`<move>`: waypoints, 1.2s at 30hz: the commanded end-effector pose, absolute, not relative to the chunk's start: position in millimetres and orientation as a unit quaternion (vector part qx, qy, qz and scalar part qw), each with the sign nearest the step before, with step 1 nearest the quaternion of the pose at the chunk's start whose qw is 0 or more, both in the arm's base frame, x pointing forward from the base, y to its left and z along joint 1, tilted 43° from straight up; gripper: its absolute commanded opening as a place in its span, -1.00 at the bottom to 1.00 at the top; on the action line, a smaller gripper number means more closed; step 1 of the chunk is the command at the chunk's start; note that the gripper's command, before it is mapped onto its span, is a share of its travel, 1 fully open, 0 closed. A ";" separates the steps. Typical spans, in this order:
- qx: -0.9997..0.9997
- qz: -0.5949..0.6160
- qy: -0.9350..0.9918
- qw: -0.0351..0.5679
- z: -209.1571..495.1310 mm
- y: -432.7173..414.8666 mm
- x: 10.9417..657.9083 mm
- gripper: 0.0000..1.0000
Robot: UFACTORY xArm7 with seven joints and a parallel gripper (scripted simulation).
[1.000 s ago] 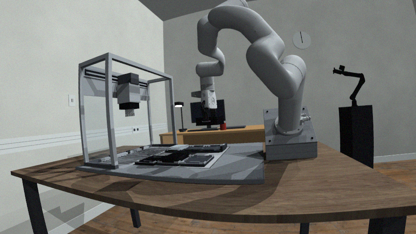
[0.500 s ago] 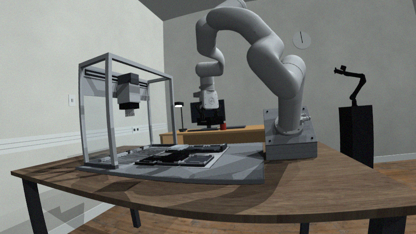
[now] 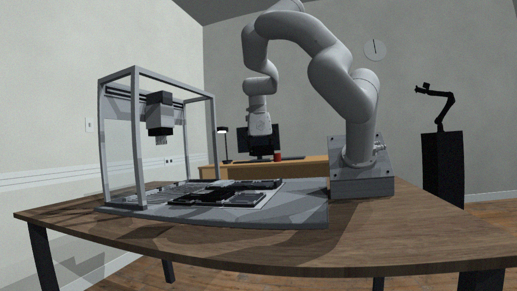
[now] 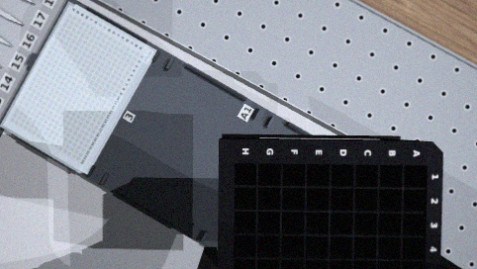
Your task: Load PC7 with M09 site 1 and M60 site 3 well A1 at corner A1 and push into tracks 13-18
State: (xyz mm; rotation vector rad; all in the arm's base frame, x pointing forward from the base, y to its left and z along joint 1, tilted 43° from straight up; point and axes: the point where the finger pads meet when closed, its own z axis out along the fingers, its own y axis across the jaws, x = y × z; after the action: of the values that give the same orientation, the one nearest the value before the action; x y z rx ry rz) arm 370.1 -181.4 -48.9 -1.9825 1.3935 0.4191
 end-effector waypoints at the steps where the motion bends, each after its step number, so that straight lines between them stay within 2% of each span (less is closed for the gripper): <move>1: -0.721 0.183 0.587 0.320 -48.1 -183.9 370.5 -1.00; 14: -0.602 0.239 0.708 0.281 -48.1 -183.9 370.5 -1.00; 36: -0.600 0.239 0.710 0.281 -51.7 -180.5 371.0 -1.00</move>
State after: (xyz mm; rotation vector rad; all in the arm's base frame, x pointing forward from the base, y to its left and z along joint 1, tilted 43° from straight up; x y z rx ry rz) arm 370.4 -181.0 -49.9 -1.6093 1.8995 0.6457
